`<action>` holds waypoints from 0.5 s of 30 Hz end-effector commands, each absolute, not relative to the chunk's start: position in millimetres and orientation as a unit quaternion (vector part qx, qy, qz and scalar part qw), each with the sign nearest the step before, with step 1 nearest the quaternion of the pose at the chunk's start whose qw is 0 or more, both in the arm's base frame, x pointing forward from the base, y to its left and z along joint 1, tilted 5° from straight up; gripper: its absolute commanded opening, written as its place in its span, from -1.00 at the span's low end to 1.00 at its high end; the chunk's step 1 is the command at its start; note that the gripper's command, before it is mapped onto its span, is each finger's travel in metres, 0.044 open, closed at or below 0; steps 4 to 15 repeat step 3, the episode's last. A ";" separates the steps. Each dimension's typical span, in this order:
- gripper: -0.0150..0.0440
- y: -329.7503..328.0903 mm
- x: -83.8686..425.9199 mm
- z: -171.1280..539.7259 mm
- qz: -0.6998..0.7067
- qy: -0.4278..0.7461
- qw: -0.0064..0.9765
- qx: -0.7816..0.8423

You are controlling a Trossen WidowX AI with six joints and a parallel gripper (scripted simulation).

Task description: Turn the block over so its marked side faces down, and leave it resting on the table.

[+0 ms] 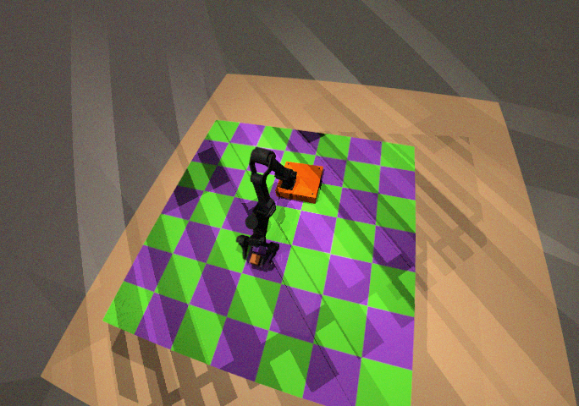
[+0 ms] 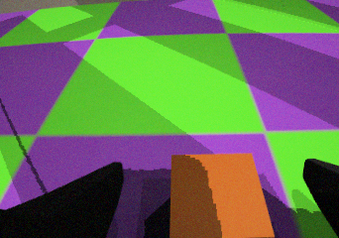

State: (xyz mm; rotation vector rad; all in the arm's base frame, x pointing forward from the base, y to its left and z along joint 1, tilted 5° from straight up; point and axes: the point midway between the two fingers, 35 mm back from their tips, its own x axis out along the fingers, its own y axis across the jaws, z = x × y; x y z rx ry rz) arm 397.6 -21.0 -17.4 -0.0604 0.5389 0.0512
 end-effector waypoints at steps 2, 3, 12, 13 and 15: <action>1.00 -20.4 397.4 -17.7 0.027 0.266 0.963 -0.027; 1.00 -20.4 397.4 -17.7 0.027 0.266 0.963 -0.027; 1.00 -20.4 397.4 -17.7 0.027 0.266 0.963 -0.027; 1.00 -20.4 397.4 -17.7 0.027 0.266 0.963 -0.027; 1.00 -20.4 397.4 -17.7 0.027 0.266 0.963 -0.027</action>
